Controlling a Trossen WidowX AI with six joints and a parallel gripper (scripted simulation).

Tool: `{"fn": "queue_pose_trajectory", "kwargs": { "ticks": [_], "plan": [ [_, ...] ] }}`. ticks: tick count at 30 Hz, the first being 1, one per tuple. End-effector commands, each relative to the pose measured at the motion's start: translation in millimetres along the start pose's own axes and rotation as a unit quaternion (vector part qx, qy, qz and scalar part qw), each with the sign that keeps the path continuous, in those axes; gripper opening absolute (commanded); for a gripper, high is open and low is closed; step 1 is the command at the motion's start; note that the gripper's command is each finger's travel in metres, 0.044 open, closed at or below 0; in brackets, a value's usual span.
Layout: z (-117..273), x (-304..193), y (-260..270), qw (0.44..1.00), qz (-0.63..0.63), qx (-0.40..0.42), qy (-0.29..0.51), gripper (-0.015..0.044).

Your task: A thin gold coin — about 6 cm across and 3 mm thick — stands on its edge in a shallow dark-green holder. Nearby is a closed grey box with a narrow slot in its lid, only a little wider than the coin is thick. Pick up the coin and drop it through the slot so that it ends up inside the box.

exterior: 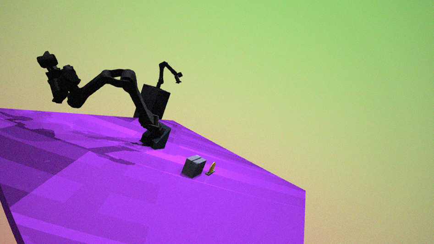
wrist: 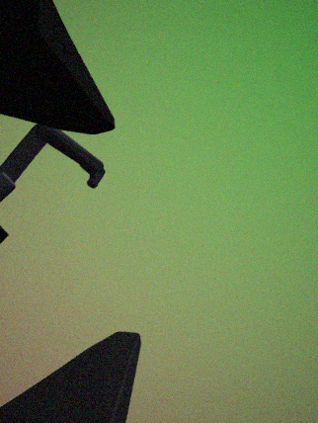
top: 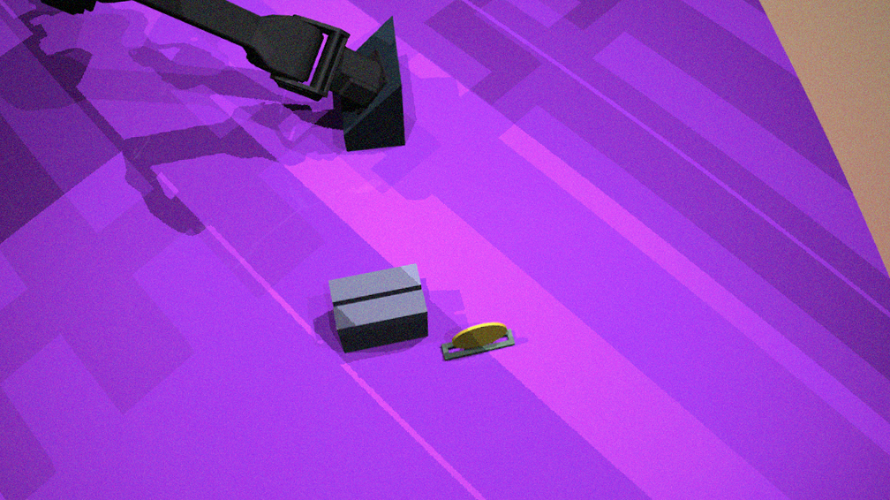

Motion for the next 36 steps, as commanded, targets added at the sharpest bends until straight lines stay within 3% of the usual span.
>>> {"fn": "queue_pose_trajectory", "kwargs": {
  "ticks": [1,9,22,36],
  "plan": [
    [0,0,0,1.000,0.000,0.000,0.000,0.0374],
    [14,-24,-8,0.998,0.000,-0.037,0.047,0.0164],
    [113,-99,11,0.964,0.015,-0.110,0.242,0.0161],
    [238,-139,60,0.879,0.019,-0.148,0.453,0.0161]
  ]
}}
Point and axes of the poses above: the point midway between the two fingers, 35 mm back from their tips, its own z axis back along the fingers, its own y axis across the jaws, x = y × z, the point moved 4 cm from there along z, back along the fingers, and after that the axes turned 15 degrees about -z, right-handed, at the moved point
